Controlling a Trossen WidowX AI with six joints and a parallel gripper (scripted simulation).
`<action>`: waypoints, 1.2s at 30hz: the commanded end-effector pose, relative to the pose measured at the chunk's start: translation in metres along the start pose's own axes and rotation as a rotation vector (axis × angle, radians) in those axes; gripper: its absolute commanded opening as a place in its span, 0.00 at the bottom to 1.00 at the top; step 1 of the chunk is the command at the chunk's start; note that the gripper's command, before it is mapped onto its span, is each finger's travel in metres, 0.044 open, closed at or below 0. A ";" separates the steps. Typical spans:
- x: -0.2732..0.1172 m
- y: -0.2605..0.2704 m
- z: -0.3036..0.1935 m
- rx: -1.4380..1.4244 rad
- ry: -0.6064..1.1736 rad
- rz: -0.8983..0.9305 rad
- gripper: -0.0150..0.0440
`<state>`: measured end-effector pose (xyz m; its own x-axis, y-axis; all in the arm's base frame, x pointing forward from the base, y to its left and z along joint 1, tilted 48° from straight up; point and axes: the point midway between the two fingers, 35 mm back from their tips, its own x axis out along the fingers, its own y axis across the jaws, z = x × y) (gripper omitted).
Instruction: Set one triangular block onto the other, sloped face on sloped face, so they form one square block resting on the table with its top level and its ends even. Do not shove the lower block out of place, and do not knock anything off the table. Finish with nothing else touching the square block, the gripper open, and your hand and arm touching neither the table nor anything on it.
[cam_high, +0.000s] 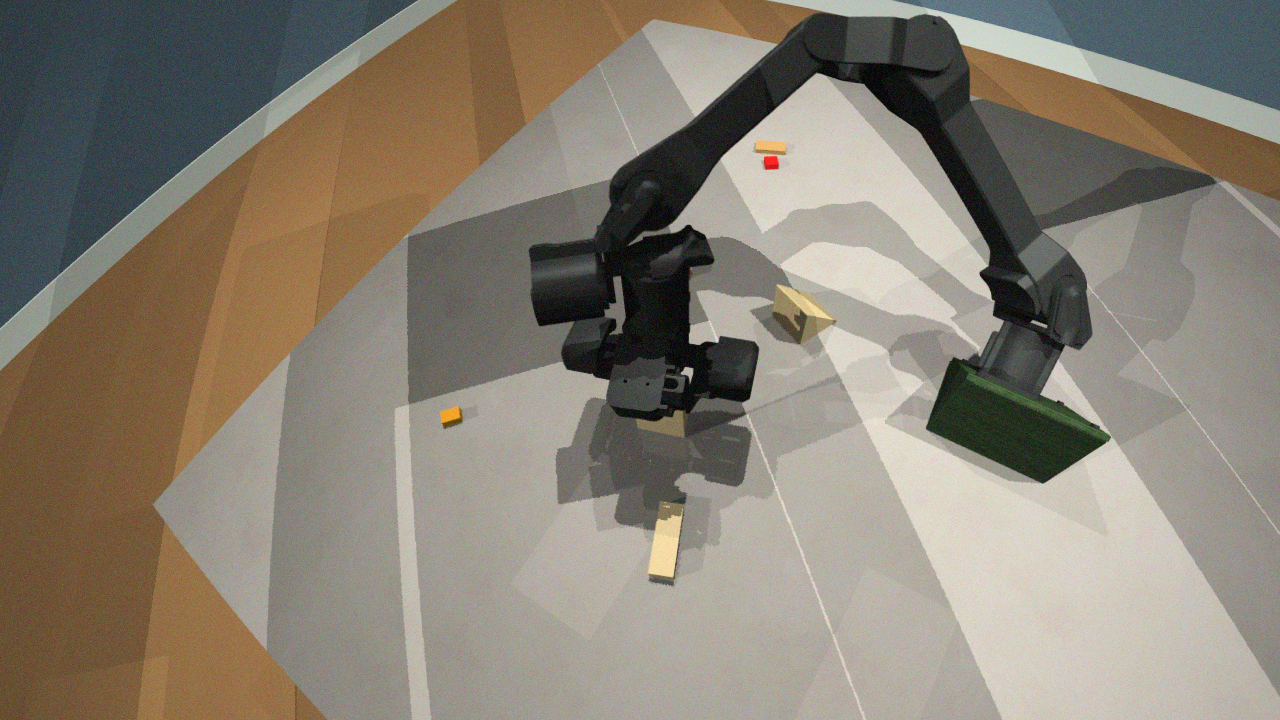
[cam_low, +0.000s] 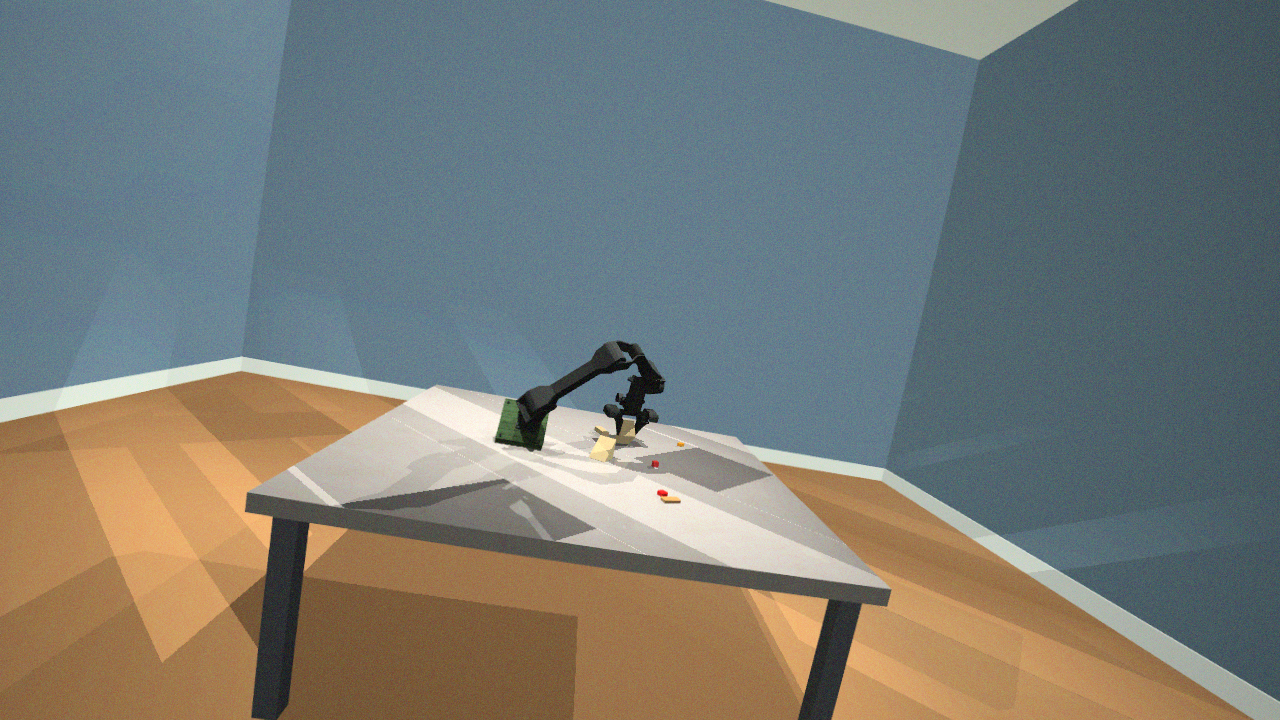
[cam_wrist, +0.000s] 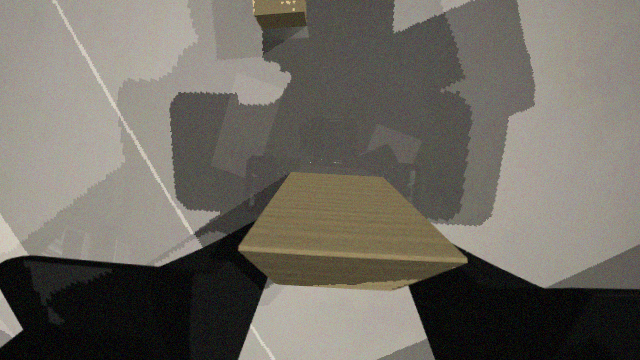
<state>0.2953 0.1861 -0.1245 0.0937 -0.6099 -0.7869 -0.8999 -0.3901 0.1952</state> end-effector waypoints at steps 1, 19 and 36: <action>-0.002 -0.001 0.007 0.004 0.087 -0.006 0.25; 0.000 0.000 0.039 -0.010 0.529 -0.020 0.25; 0.002 0.001 0.039 -0.023 0.538 -0.023 0.88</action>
<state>0.2783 0.2115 -0.1483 0.3239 -0.8661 -0.3808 -0.8875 -0.4176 0.1949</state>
